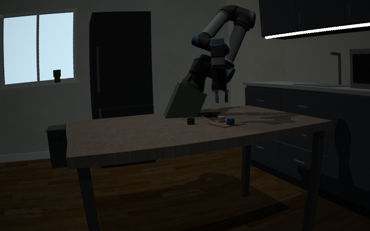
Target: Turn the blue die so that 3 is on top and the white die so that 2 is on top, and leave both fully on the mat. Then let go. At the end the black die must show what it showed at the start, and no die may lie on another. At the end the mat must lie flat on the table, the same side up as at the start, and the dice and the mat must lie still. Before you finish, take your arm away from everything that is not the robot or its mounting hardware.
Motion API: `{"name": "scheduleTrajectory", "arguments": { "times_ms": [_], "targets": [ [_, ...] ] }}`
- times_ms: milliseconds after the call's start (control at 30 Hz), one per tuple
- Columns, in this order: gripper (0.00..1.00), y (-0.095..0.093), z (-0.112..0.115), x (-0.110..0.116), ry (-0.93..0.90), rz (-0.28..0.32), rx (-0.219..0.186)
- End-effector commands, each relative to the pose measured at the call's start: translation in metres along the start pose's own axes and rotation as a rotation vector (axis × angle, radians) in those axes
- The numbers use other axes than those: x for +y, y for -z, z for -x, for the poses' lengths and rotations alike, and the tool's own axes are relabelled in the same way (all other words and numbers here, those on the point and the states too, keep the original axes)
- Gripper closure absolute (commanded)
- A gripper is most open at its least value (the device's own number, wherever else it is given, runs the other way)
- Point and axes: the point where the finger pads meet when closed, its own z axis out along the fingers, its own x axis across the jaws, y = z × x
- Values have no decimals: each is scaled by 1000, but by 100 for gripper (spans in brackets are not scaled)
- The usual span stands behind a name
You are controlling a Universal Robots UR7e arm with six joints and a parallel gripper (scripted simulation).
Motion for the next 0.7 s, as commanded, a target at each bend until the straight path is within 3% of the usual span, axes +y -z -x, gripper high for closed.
{"name": "scheduleTrajectory", "arguments": {
  "times_ms": [0, 367, 667],
  "targets": [
    [0, 16, -1, -1, 1, -2, 3],
    [0, 63, -1, -1, 1, -2, 3],
    [0, 75, -1, -1, 1, -2, 3]
  ]
}}
